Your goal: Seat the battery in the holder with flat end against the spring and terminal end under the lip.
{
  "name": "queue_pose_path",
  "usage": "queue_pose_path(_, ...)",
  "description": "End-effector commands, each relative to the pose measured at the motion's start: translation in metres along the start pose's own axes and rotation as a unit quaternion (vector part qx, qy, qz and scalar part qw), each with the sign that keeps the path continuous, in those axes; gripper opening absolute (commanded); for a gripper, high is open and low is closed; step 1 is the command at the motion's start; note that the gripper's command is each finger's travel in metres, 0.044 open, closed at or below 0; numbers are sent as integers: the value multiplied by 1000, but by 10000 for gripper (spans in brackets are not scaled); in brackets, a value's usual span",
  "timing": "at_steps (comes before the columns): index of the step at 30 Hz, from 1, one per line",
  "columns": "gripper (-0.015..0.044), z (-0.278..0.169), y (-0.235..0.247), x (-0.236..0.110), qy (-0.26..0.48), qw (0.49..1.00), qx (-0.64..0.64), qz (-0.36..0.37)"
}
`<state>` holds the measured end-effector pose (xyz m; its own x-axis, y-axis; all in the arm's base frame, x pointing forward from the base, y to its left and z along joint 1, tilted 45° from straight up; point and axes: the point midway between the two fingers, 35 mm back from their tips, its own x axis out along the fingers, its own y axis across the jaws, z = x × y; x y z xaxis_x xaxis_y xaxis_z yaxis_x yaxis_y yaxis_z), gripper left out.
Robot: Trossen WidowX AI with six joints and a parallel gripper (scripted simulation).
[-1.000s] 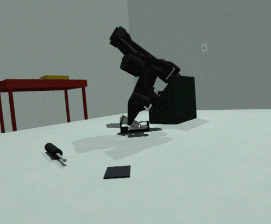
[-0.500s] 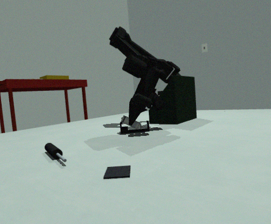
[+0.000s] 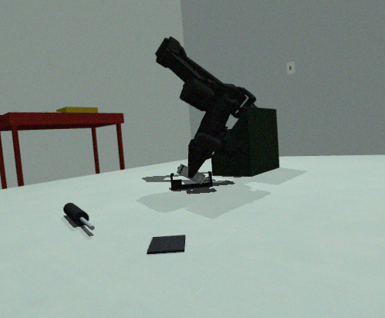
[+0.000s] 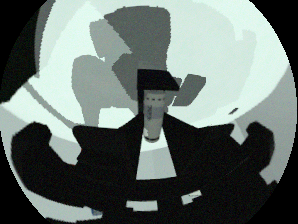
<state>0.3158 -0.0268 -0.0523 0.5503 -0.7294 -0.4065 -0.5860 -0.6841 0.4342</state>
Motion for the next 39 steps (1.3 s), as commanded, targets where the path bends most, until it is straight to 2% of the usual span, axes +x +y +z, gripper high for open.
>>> queue_pose_path(1,86,7,1,-3,-2,1000,-3,-1)
queue_pose_path(39,86,-2,-10,12,-88,996,19,-16)
